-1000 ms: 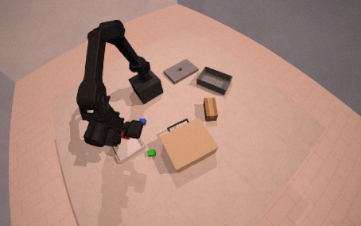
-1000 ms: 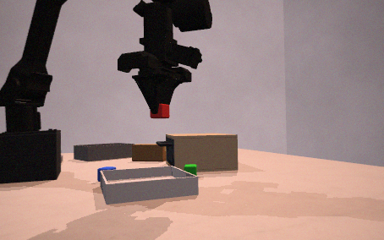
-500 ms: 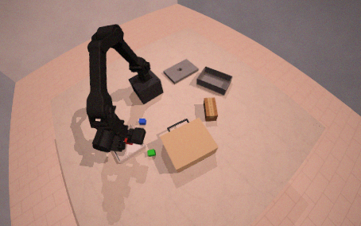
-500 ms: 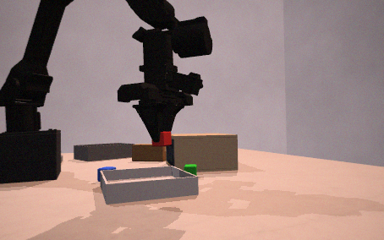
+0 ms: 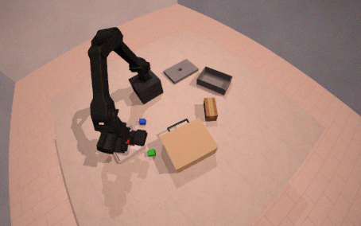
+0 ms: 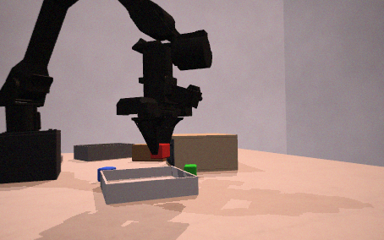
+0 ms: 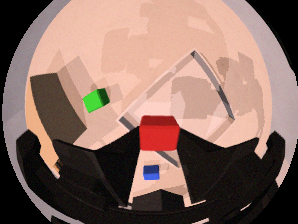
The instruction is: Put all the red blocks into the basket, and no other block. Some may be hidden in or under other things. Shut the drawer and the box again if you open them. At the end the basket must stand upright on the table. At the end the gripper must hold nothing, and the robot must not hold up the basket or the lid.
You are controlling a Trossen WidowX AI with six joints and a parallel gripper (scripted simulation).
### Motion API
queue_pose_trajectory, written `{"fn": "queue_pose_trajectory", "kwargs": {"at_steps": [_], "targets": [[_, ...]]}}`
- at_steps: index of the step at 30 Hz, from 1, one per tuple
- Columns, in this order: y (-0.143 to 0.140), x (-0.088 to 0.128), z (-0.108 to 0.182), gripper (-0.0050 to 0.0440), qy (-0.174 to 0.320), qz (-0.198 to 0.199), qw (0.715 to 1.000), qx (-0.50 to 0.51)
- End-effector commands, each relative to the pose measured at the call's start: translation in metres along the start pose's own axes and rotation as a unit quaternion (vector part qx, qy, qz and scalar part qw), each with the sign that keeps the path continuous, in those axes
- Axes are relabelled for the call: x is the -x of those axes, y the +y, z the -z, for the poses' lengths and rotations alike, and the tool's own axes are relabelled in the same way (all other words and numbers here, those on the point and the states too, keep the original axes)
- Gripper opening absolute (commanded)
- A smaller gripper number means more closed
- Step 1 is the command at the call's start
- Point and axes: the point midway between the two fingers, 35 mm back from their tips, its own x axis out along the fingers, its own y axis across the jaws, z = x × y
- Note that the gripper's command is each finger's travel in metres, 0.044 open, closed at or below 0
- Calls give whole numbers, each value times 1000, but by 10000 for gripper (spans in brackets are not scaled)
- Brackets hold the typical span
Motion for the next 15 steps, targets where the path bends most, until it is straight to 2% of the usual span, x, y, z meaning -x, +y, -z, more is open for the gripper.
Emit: {"fn": "queue_pose_trajectory", "kwargs": {"at_steps": [1, 9, 15], "targets": [[-1, -7, 3, 0, 6, 2, 1000, 0], [-1, -29, 3, 0, 6, 2, 1000, 0], [-1, -30, 3, 0, 6, 2, 1000, 0]]}}
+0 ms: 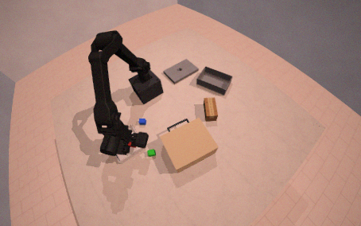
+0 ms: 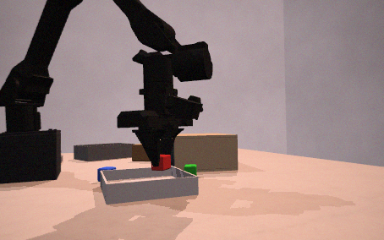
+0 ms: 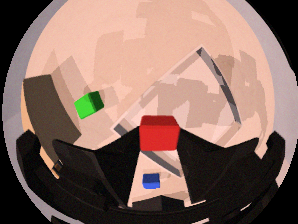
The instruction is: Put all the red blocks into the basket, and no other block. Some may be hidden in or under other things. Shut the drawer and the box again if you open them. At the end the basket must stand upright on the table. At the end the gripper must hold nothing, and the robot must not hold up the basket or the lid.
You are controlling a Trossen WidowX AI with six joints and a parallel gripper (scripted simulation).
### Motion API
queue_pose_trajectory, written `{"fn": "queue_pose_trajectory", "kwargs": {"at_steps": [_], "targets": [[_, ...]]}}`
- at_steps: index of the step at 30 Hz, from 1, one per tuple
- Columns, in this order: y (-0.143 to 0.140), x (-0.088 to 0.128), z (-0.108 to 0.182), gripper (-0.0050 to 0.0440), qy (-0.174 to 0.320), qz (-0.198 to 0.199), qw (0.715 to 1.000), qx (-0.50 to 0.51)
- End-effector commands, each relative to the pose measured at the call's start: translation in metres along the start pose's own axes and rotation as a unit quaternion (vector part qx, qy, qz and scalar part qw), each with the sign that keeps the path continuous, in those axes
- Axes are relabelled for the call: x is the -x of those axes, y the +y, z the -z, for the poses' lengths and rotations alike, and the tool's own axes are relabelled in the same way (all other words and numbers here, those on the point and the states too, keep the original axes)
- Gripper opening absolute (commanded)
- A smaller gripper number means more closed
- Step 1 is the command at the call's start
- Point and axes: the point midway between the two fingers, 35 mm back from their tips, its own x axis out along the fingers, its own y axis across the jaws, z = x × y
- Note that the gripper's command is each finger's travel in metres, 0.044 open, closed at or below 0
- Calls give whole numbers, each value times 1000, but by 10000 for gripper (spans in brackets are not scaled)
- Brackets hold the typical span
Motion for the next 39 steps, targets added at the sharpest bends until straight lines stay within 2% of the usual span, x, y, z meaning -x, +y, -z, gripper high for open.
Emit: {"fn": "queue_pose_trajectory", "kwargs": {"at_steps": [1, 8, 25, 37, 38, 39], "targets": [[-1, -8, 4, 0, 9, 2, 1000, 0], [-1, -8, 4, 0, 9, 2, 1000, 0], [-1, -23, 4, 0, 9, 2, 1000, 0], [-1, -23, 4, 0, 9, 2, 1000, 0], [-1, -23, 4, 226, 9, 2, 1000, 0], [-1, -23, 4, 226, 9, 2, 1000, 0]]}}
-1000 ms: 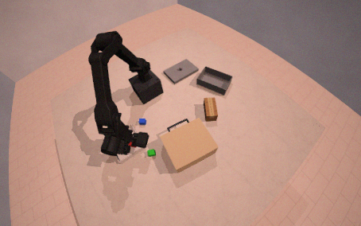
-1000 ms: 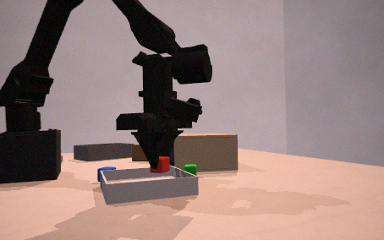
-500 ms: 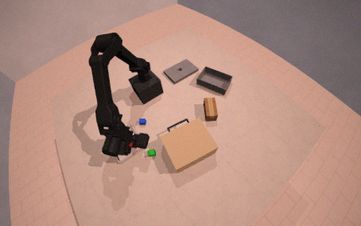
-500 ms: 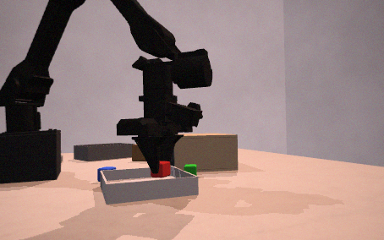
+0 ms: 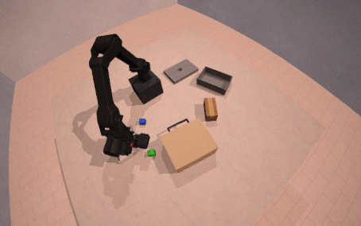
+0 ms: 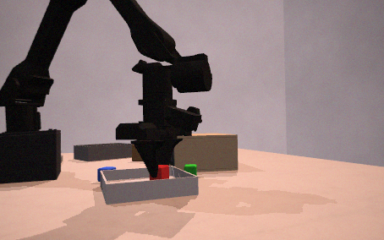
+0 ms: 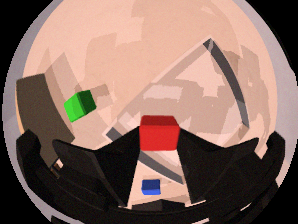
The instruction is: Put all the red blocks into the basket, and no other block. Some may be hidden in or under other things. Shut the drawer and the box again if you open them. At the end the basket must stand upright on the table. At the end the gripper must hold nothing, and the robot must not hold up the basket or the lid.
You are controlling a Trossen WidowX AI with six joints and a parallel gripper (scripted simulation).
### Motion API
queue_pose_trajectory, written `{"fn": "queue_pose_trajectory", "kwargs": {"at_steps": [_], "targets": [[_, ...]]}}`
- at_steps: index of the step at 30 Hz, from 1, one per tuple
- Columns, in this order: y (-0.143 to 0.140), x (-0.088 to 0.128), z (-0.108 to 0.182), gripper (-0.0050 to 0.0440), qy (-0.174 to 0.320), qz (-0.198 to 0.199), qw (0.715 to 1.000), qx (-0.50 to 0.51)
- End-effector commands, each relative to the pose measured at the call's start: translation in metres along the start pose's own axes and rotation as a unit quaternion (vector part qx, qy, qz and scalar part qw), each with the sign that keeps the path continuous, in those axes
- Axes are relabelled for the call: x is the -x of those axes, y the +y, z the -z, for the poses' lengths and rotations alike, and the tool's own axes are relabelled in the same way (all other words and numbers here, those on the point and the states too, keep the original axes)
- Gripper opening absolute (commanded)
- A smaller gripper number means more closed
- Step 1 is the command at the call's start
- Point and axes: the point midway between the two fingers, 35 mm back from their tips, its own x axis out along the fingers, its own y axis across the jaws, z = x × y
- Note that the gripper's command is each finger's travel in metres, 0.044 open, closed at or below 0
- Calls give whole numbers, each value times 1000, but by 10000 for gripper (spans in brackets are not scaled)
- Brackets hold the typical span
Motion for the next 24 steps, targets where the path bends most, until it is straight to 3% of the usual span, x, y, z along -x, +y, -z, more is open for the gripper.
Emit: {"fn": "queue_pose_trajectory", "kwargs": {"at_steps": [1, 8, 10, 12, 24], "targets": [[0, -3, 1, 226, 2, 1, 1000, 1], [0, -3, 1, 226, 2, 1, 1000, 1], [0, 11, 1, 226, 2, 1, 1000, 1], [0, 11, 1, 226, 2, 1, 1000, 1], [0, 91, 0, 226, 2, 1, 1000, 1]]}}
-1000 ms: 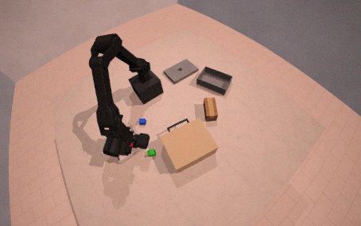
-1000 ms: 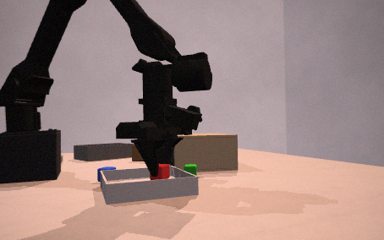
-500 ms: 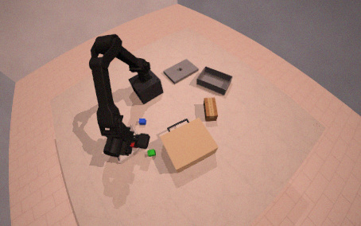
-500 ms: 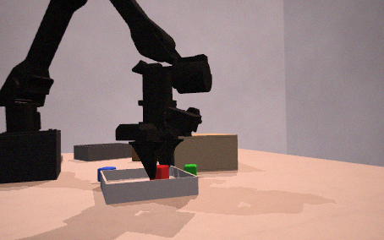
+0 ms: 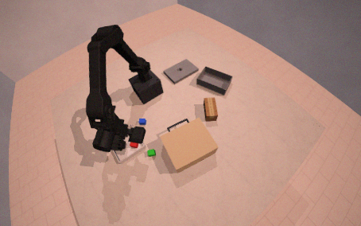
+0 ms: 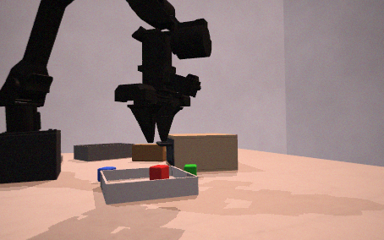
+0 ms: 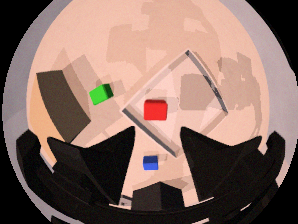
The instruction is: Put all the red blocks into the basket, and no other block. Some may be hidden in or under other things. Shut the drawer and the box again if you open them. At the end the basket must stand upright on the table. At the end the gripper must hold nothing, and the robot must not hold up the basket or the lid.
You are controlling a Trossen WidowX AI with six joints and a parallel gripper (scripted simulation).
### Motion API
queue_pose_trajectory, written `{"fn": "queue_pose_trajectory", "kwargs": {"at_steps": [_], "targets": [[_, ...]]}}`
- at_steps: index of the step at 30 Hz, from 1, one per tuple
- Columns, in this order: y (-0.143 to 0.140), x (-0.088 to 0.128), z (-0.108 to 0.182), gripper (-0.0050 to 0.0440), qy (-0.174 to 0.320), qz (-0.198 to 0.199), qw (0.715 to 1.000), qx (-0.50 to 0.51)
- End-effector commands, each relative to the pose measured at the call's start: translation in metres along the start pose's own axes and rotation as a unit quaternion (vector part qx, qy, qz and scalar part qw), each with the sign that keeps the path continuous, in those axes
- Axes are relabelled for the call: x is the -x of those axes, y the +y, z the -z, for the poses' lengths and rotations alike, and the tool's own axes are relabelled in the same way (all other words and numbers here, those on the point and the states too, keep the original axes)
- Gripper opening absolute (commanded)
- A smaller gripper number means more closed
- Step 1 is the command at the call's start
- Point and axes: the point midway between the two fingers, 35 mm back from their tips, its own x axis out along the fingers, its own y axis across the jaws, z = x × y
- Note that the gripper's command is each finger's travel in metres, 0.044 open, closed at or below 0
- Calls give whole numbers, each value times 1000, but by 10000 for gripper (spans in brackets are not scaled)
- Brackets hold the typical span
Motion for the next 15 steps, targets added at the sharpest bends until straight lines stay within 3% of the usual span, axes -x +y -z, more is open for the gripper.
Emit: {"fn": "queue_pose_trajectory", "kwargs": {"at_steps": [1, 6, 14, 15], "targets": [[0, 33, -1, 226, -6, 1, 1000, -1], [0, 53, -1, 226, -6, 1, 1000, -1], [0, 54, -1, 226, -6, 1, 1000, -1], [3, 53, 9, 440, -6, 1, 999, 33]]}}
